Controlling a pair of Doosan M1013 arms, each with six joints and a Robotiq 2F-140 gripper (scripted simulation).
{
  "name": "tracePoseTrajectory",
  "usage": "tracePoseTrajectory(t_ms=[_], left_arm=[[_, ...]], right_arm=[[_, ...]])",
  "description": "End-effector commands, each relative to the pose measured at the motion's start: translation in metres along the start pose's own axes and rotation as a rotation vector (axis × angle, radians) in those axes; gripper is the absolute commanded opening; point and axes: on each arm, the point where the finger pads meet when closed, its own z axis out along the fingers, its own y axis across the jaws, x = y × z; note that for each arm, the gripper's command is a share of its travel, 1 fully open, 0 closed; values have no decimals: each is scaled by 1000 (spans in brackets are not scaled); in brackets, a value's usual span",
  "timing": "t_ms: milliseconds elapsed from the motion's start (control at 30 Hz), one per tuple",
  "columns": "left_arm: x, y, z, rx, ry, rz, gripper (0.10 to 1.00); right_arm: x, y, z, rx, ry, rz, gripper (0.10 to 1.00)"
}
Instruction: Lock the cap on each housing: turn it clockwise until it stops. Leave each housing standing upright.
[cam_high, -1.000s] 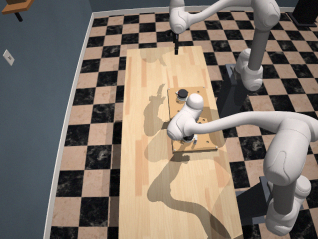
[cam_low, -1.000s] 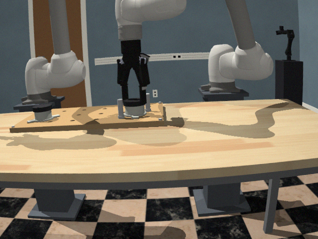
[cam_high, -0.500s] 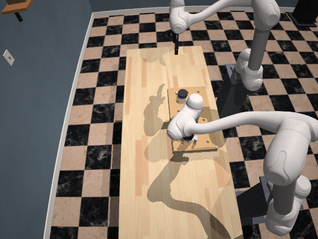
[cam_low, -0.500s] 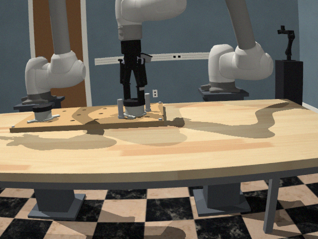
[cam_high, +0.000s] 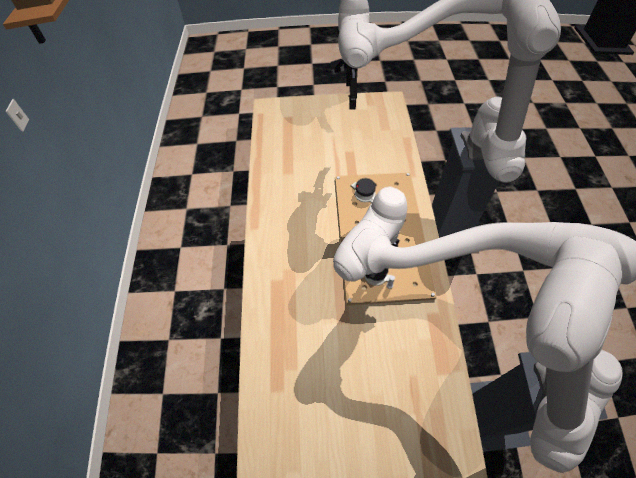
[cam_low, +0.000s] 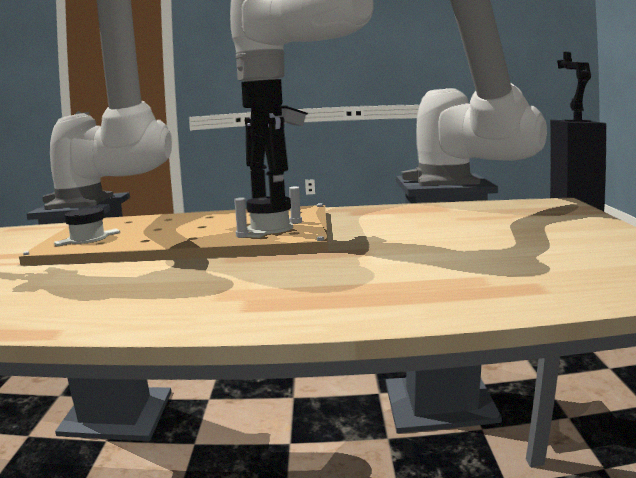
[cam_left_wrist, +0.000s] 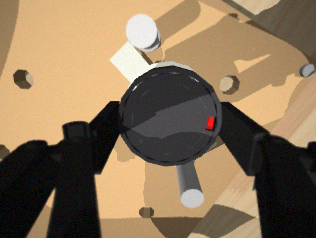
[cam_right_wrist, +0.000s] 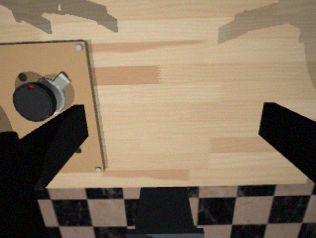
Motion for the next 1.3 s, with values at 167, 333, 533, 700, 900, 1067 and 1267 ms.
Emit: tracePoseTrajectory(t_ms=[167, 333, 533, 700, 900, 1067, 1267], left_arm=[[0, 0, -1, 0, -1, 115, 99], [0, 0, -1, 0, -1, 115, 733], [0, 0, -1, 0, -1, 115, 733], [0, 0, -1, 0, -1, 115, 733], [0, 0, -6, 0, -2, 115, 733], [0, 0, -11, 0, -1, 115, 733], [-1, 0, -21, -1, -3, 115, 733]], right_arm=[[0, 0, -1, 0, 1, 0, 1000], [0, 0, -1, 0, 1, 0, 1000], [0, 0, -1, 0, 1, 0, 1000], [0, 0, -1, 0, 1, 0, 1000], [0, 0, -1, 0, 1, 0, 1000], [0, 0, -1, 0, 1, 0, 1000], [0, 0, -1, 0, 1, 0, 1000]])
